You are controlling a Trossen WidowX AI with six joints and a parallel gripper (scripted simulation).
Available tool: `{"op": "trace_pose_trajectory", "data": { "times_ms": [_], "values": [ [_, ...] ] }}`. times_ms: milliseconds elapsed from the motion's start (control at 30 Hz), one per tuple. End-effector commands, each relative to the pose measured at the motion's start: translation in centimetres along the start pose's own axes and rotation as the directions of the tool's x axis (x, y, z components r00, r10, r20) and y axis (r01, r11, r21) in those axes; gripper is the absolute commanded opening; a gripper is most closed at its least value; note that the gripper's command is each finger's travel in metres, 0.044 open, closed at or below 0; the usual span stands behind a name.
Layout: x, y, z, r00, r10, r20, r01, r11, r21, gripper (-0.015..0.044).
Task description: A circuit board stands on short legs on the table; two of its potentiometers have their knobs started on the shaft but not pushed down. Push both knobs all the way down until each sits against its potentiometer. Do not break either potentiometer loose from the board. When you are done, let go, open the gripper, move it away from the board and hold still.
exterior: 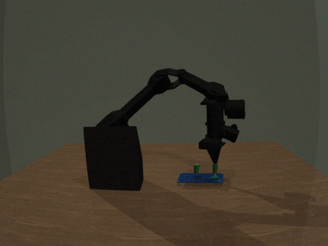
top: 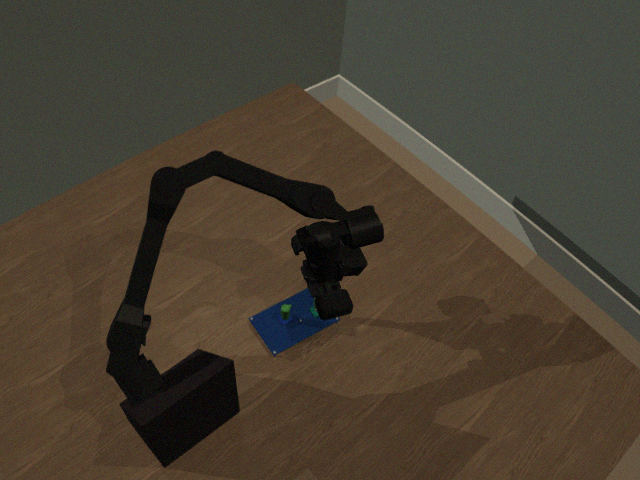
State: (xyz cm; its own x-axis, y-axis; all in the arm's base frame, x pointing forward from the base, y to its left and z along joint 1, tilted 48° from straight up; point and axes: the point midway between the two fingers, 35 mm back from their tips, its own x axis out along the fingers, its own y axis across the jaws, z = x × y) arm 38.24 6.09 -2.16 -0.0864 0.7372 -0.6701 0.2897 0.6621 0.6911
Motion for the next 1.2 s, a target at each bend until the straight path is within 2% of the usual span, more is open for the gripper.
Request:
{"op": "trace_pose_trajectory", "data": {
  "times_ms": [0, 1167],
  "values": [
    [1.45, 0.27, 0.05, 1.0, -0.002, -0.016, 0.002, 1.0, -0.016, 0.0],
    [1.88, 0.27, 0.04, 1.0, -0.002, -0.016, 0.002, 1.0, -0.016, 0.0]
  ]
}}
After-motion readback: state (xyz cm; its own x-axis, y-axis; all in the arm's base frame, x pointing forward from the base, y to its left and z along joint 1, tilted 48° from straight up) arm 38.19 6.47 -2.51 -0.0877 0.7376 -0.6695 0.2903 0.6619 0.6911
